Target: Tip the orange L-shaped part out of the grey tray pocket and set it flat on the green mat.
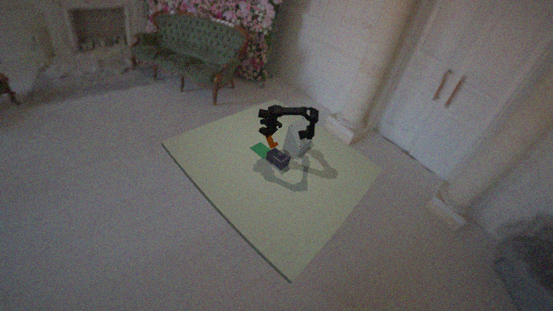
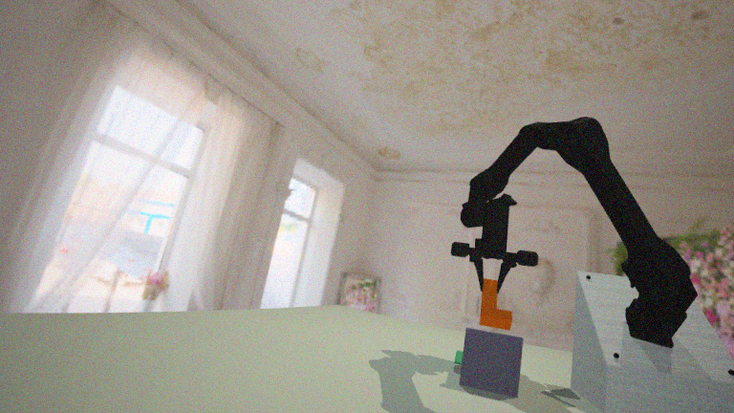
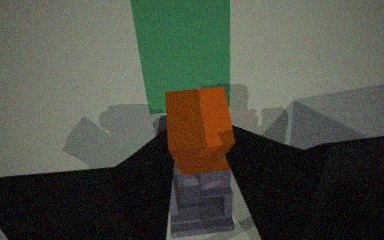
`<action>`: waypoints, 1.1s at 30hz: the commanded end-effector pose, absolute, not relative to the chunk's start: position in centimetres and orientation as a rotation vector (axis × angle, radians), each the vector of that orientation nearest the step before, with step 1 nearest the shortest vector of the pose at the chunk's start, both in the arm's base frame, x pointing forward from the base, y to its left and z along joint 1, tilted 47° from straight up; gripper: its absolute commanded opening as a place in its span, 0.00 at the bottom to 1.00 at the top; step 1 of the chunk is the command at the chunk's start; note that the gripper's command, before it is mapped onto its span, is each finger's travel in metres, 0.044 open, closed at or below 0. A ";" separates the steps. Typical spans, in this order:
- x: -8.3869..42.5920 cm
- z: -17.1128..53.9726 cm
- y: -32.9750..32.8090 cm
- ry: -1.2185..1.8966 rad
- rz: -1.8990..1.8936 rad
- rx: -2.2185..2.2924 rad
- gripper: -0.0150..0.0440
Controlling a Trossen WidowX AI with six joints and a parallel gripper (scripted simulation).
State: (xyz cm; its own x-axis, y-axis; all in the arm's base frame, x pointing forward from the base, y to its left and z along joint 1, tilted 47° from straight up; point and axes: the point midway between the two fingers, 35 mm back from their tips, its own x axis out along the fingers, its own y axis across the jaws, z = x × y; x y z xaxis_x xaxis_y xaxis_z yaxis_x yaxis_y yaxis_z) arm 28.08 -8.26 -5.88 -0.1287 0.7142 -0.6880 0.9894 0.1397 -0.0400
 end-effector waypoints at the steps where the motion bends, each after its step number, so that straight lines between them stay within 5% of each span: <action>1: 28.1 -7.2 -9.5 1.903 -0.693 1.621 0.25; 33: 27.8 -12.0 -10.0 1.902 -0.693 1.621 0.25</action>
State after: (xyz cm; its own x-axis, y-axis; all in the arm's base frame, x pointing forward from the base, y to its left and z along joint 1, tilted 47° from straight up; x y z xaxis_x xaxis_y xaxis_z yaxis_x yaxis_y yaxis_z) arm 28.05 -10.48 -11.57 -0.1257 0.7036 -0.6994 0.9886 0.1474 -0.0293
